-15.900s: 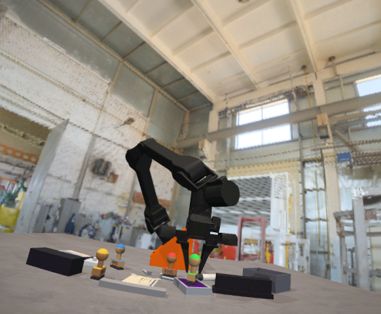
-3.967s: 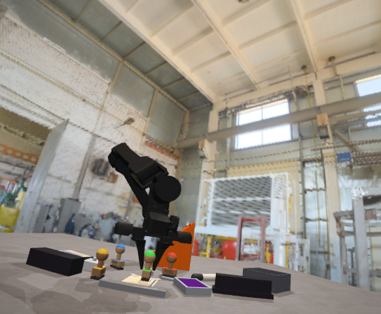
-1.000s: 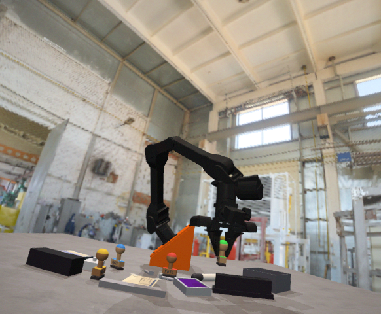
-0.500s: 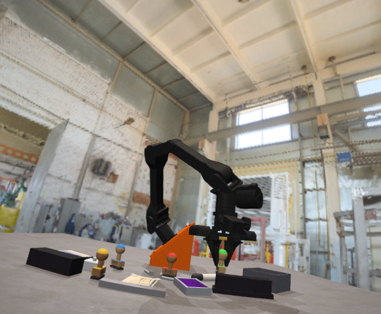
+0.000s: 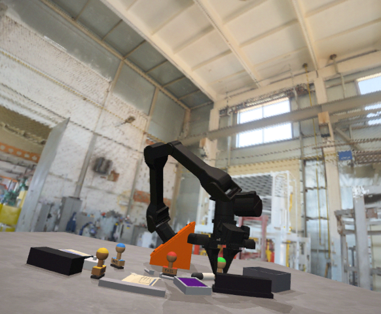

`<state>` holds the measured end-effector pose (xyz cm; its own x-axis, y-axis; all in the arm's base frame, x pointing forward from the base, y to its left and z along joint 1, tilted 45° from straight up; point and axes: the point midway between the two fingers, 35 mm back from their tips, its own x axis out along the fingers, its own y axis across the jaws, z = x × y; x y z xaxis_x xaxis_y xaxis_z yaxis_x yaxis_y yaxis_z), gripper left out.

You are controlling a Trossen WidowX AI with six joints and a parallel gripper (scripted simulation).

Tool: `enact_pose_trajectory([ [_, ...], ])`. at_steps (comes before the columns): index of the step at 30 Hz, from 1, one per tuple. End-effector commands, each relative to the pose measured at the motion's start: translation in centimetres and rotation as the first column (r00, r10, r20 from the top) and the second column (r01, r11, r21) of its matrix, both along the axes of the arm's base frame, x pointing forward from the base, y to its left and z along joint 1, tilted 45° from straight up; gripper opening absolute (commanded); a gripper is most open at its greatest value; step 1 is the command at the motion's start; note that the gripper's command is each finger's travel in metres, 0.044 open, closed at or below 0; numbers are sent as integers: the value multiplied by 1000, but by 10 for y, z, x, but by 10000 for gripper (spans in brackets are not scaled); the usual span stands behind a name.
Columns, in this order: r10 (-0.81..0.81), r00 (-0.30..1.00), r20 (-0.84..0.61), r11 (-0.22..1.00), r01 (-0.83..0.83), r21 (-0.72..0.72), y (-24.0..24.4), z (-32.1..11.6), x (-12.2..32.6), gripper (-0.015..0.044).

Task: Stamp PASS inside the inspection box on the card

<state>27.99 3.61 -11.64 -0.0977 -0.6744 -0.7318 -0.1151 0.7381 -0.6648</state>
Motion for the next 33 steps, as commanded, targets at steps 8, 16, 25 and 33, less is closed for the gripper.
enact_pose_trajectory([
  [8,0,1000,-1,1000,0,-1,-1,-1,0,184],
  [16,1,1000,-2,1000,-1,2,16,14,6,269],
  [25,5,1000,-9,1000,-5,0,81,83,11,269],
  [33,5,1000,-9,1000,-5,0,81,83,11,269],
])
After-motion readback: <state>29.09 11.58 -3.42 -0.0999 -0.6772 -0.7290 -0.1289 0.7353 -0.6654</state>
